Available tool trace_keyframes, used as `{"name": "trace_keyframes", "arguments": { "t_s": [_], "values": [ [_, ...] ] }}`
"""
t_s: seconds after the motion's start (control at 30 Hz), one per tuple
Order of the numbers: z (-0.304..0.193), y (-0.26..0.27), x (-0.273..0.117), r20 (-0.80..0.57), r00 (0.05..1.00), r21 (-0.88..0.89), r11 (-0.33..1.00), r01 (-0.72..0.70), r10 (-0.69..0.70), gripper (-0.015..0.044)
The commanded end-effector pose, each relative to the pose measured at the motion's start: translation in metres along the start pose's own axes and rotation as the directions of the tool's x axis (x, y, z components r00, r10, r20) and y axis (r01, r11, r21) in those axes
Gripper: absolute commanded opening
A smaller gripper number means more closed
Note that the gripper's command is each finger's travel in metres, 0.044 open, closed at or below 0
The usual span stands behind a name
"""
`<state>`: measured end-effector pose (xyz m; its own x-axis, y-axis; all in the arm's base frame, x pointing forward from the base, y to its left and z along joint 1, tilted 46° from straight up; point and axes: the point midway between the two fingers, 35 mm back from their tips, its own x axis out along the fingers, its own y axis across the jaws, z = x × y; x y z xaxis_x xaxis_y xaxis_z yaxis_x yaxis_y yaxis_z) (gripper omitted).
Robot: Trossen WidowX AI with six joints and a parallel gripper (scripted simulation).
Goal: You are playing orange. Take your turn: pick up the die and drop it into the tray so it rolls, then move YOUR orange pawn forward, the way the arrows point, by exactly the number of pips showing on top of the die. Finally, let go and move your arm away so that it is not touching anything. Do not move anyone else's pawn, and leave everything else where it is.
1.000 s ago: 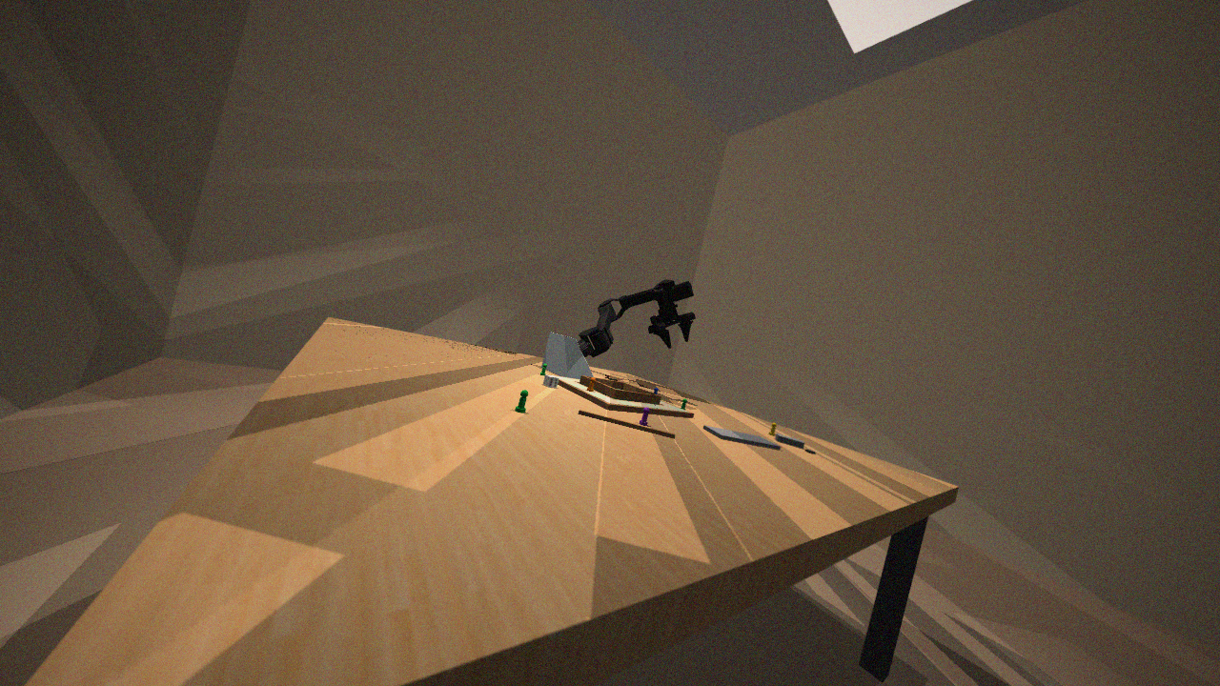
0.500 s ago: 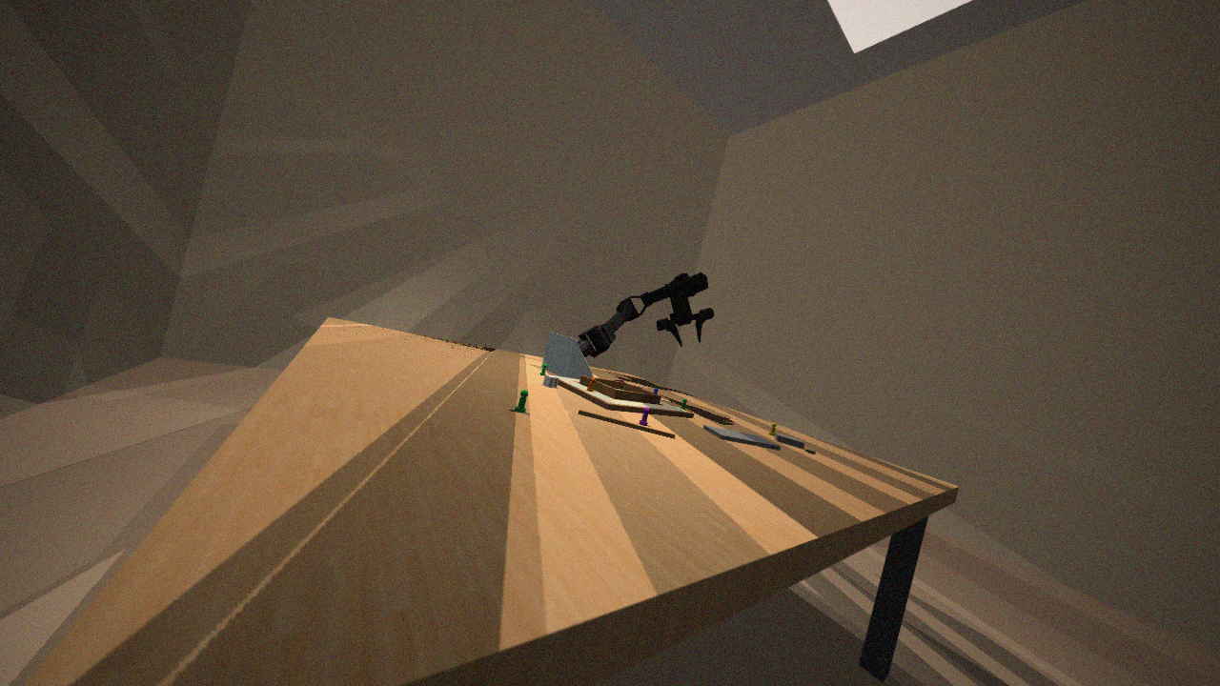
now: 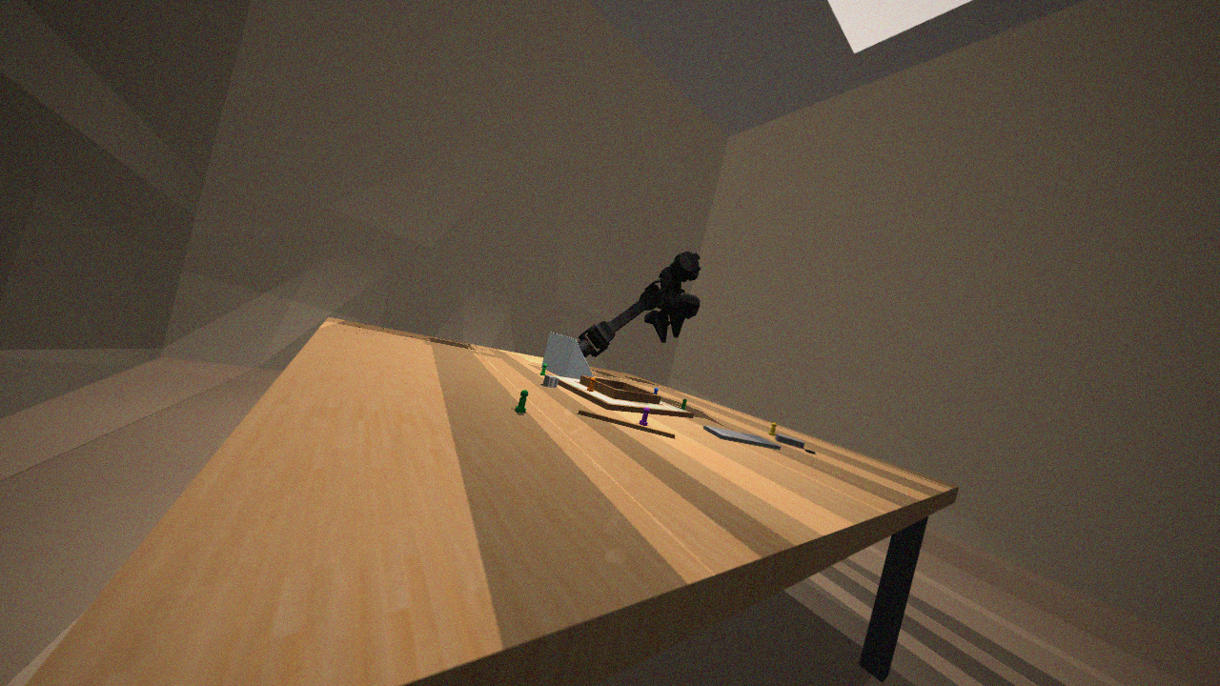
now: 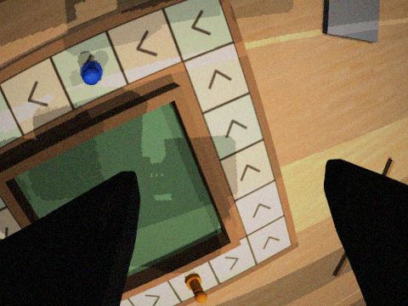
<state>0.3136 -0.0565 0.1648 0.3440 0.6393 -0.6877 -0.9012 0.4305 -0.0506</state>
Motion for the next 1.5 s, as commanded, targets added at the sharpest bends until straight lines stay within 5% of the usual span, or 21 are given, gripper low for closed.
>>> {"name": "trace_keyframes", "arguments": {
  "t_s": [0.0,0.3,0.53,1.47],
  "values": [
    [-0.067,-0.017,0.015,-0.057,0.997,0.282,0.959,-0.034,0.052,0.0275],
    [-0.208,-0.006,0.052,-0.096,0.975,0.764,0.643,-0.056,0.199,0.0275],
    [-0.291,0.036,0.084,-0.06,0.949,0.949,0.314,-0.042,0.31,0.0275],
    [-0.29,0.044,0.123,-0.057,0.949,0.95,0.309,-0.044,0.311,0.0275]
  ]
}}
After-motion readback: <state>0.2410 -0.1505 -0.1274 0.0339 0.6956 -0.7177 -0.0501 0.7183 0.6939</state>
